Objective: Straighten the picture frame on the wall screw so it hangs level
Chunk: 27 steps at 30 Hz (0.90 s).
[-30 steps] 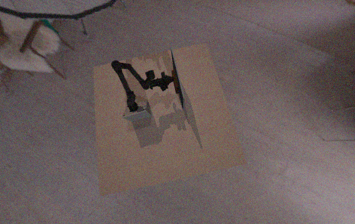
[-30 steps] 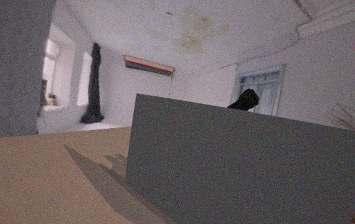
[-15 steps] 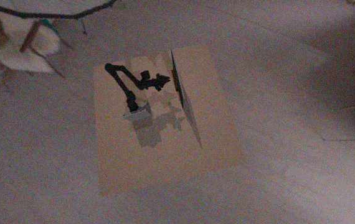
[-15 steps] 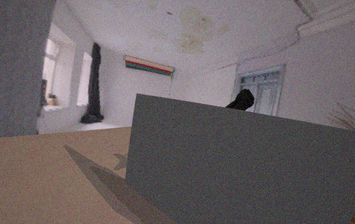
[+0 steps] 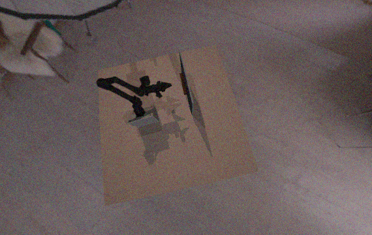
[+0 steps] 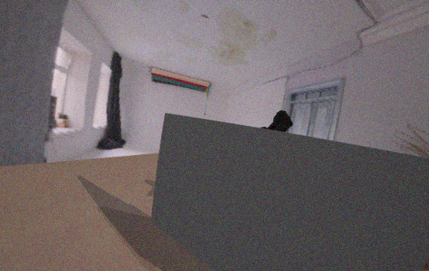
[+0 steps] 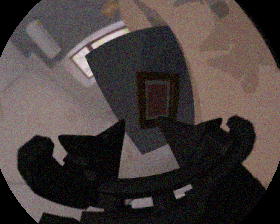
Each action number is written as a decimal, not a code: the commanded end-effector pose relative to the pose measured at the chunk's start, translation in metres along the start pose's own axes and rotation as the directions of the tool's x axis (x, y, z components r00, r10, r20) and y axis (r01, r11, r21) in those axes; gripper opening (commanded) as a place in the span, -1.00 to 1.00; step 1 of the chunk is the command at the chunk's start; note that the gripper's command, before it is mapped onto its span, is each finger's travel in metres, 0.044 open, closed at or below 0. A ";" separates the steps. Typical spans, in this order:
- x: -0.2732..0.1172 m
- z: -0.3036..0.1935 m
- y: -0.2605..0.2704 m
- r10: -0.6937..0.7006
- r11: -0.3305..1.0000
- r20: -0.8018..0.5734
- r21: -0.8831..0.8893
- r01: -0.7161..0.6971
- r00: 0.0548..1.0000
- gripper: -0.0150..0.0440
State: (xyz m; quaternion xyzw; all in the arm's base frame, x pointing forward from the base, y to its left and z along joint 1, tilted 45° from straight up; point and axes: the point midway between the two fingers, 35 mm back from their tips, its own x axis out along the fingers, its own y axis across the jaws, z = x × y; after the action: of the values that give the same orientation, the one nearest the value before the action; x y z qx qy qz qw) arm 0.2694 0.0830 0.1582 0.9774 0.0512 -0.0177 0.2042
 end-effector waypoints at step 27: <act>-0.023 -0.004 0.043 0.009 0.999 -0.006 0.033 -0.009 1.000 0.39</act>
State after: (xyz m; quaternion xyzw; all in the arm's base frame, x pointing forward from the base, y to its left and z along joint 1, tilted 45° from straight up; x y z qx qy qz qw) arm 0.2516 0.0426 0.1794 0.9807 0.0446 -0.0153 0.1896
